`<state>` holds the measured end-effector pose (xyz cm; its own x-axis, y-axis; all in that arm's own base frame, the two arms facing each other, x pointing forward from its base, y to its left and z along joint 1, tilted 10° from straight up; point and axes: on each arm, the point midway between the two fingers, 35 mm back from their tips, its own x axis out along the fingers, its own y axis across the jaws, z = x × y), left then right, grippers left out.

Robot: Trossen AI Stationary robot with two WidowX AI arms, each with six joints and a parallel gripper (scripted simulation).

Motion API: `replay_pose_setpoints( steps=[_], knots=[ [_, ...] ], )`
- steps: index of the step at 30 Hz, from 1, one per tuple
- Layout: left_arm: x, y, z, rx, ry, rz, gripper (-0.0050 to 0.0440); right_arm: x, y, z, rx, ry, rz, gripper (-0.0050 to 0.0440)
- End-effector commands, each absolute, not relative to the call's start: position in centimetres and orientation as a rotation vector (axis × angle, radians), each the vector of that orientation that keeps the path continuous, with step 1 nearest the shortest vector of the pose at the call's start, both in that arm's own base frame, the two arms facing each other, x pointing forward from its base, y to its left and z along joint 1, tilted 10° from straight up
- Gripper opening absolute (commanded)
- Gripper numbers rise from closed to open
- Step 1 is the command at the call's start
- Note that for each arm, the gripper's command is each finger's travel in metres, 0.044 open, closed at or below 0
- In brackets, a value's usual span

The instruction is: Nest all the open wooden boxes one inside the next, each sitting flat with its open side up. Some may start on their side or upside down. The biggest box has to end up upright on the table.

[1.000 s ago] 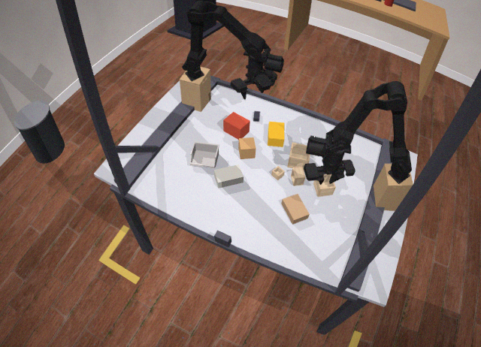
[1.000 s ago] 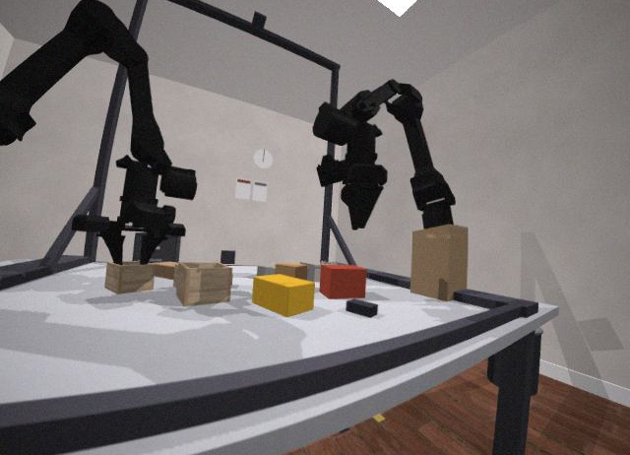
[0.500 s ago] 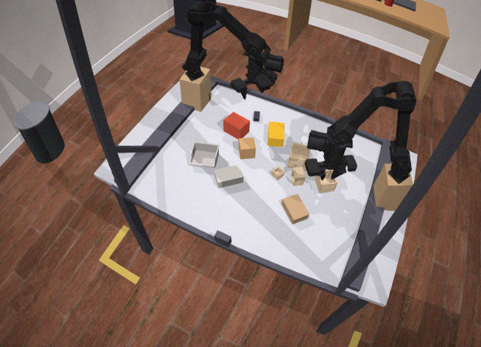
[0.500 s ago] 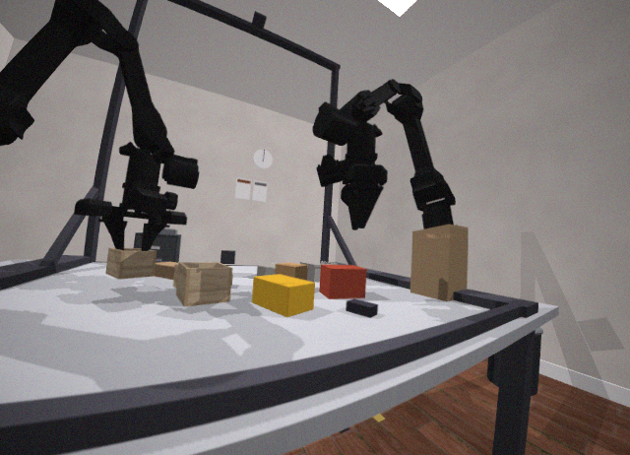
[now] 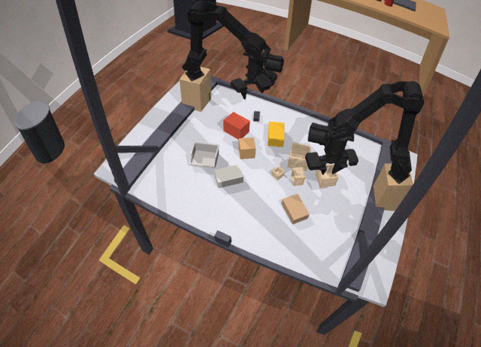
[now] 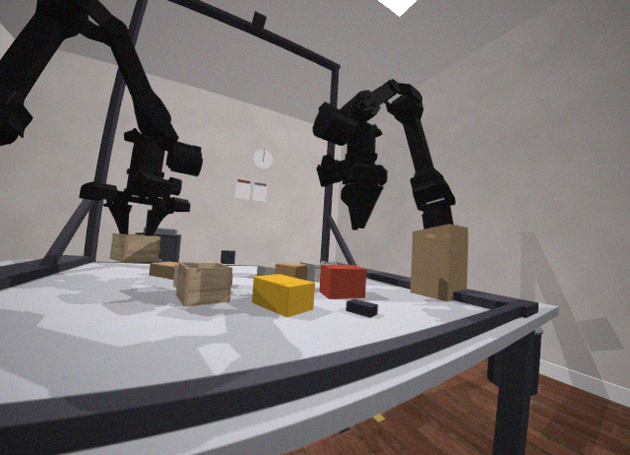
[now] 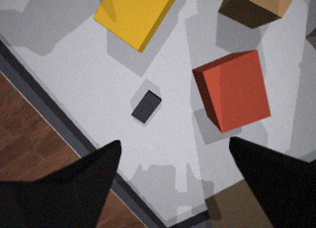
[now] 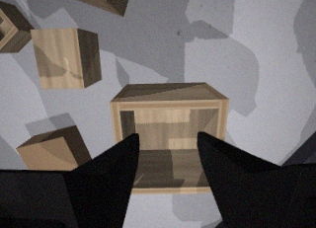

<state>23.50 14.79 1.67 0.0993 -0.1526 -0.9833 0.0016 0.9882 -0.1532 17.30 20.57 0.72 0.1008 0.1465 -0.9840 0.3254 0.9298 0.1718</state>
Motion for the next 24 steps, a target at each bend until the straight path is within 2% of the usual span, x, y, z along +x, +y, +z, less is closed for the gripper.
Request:
replay_pose_setpoints(
  steps=[1, 24],
  knots=[
    [24.0, 15.2, 2.3, -0.108, 1.451, -0.099, 0.0400, 18.8, 21.3, 1.5, 0.398, 1.472, -0.130, 0.0265],
    [24.0, 15.2, 2.3, -0.108, 1.451, -0.099, 0.0400, 26.4, 22.1, 4.8, 0.399, 1.468, -0.128, 0.0265]
  ],
)
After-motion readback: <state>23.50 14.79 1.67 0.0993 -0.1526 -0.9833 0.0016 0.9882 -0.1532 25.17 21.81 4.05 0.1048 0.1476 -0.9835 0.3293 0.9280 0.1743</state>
